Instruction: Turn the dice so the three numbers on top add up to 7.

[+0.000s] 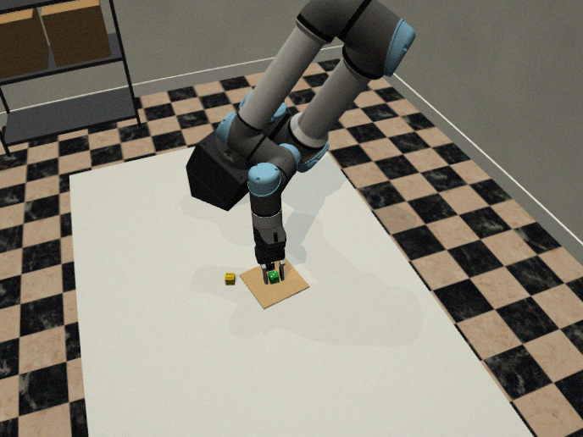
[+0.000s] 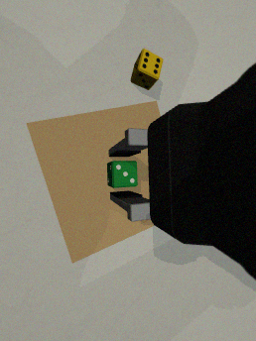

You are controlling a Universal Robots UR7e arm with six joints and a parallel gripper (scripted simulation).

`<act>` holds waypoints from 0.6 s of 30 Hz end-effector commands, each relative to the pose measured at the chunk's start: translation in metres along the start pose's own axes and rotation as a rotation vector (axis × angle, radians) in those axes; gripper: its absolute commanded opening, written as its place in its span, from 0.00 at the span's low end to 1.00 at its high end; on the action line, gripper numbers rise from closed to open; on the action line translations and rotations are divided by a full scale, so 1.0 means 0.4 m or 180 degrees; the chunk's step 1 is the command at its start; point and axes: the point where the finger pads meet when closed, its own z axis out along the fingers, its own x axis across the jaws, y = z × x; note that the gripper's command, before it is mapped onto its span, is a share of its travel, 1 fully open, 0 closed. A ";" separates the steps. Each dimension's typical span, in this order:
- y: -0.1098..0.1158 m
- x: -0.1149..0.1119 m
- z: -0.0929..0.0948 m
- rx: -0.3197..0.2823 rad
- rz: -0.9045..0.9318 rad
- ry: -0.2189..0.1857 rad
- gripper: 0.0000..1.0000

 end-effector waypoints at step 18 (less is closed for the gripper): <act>-0.001 0.000 -0.020 0.0002 -0.0001 0.0001 0.79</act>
